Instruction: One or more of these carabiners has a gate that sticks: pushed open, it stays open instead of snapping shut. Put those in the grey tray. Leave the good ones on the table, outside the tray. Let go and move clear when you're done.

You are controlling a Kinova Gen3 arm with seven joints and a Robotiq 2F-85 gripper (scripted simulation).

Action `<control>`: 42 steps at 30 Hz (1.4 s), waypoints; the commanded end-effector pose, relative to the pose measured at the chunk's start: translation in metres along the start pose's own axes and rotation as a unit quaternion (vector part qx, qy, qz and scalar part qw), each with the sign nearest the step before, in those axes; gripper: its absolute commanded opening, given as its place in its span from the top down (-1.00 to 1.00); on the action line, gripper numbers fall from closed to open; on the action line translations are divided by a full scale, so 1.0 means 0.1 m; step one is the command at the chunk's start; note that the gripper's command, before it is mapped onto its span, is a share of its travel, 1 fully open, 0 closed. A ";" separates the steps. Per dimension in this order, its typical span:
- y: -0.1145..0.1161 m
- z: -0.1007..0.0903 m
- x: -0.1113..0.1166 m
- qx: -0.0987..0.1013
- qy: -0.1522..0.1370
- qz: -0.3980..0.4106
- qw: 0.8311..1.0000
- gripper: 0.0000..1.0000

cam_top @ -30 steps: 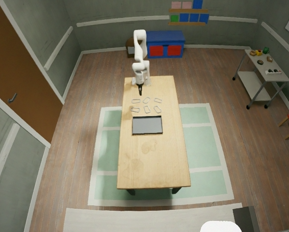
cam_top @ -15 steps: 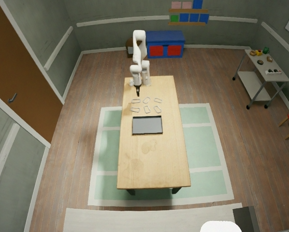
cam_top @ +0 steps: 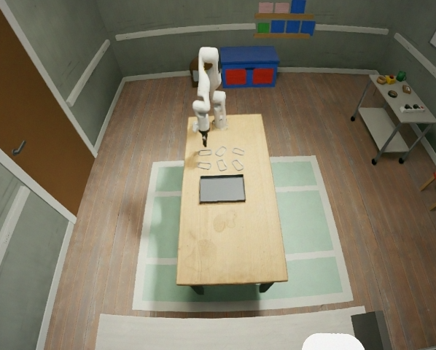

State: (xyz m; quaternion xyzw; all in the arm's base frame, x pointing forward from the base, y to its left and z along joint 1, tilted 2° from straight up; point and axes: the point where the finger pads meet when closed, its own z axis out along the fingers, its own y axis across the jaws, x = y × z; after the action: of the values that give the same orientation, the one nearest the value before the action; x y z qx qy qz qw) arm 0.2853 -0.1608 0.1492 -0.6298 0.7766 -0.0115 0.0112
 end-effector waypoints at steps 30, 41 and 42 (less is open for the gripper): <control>0.16 0.55 0.17 -0.001 0.000 0.003 1.000 -1.00; 0.16 1.05 0.16 -0.002 0.000 0.004 1.000 -1.00; 0.16 1.05 0.16 -0.002 0.000 0.004 1.000 -1.00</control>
State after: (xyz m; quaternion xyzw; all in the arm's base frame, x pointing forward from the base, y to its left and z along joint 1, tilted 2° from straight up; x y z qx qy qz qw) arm 0.2749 -0.1775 0.0812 -0.6271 0.7785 -0.0233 0.0152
